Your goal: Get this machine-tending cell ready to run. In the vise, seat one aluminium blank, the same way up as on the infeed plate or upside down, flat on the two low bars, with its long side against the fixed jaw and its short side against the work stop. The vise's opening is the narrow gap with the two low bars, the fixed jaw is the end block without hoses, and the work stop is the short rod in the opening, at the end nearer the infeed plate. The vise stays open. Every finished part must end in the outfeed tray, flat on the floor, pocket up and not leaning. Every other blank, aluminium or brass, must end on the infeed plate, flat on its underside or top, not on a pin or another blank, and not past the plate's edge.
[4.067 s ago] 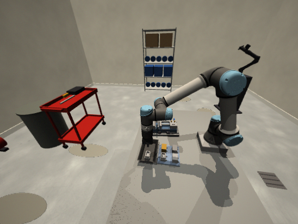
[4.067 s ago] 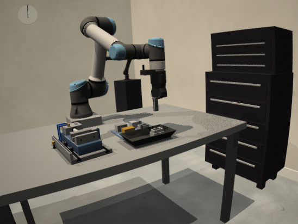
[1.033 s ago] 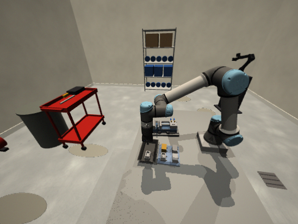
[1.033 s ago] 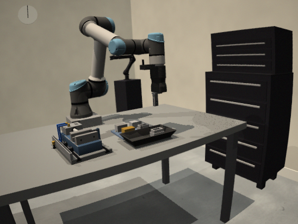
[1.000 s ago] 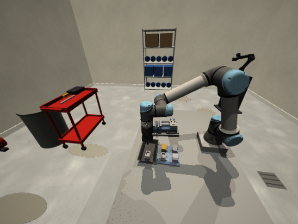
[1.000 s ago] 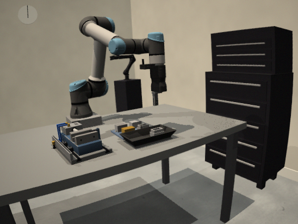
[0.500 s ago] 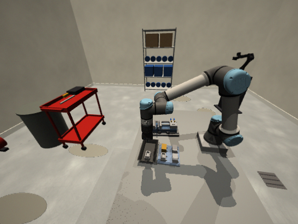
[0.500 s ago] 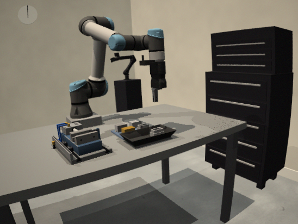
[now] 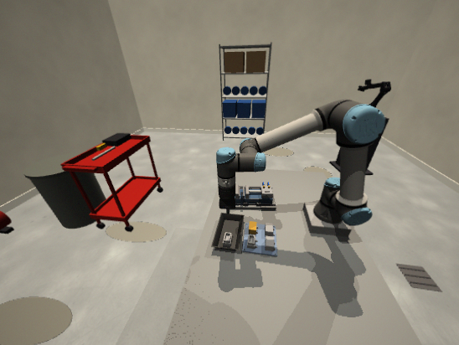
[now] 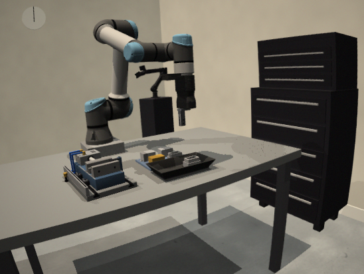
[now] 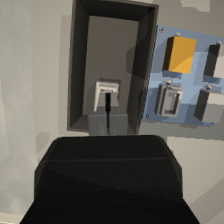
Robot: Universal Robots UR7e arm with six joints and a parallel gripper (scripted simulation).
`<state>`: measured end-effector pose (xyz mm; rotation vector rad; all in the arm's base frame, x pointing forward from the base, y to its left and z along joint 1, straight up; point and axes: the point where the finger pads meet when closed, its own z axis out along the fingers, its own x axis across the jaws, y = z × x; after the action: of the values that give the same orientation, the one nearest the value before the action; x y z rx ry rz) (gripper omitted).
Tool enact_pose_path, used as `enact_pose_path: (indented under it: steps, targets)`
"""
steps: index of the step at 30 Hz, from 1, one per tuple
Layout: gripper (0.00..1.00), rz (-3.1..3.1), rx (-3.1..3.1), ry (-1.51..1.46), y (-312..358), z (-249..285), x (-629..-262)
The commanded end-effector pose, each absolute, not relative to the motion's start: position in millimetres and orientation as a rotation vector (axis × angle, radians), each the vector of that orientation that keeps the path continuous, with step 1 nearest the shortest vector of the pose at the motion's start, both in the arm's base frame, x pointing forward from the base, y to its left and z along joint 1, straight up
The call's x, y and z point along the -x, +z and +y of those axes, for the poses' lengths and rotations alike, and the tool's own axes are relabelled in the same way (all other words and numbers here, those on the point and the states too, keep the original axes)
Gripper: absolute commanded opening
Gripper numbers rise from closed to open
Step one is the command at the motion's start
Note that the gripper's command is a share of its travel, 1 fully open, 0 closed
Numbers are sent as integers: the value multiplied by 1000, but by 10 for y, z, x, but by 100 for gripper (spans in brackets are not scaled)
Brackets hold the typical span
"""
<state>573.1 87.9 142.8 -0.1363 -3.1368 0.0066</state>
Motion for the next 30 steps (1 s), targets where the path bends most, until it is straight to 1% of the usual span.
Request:
enact_pose_path:
  steps: [1,6,8,11,21,23,30]
  targets:
    - [0,-3140,138,5,1453,285,-5646]
    - [0,-3140,138,5,1458,-179,-5521]
    - [0,-3140,138,5,1458,-179,-5521]
    - [0,-3140,138,5,1459,-579,-5374]
    - [0,-3140,138,5,1445,-1396,-4940]
    - [0,-3140,138,5,1441,-1504,-4866]
    - [0,-3140,138,5,1436,-1612,-4788]
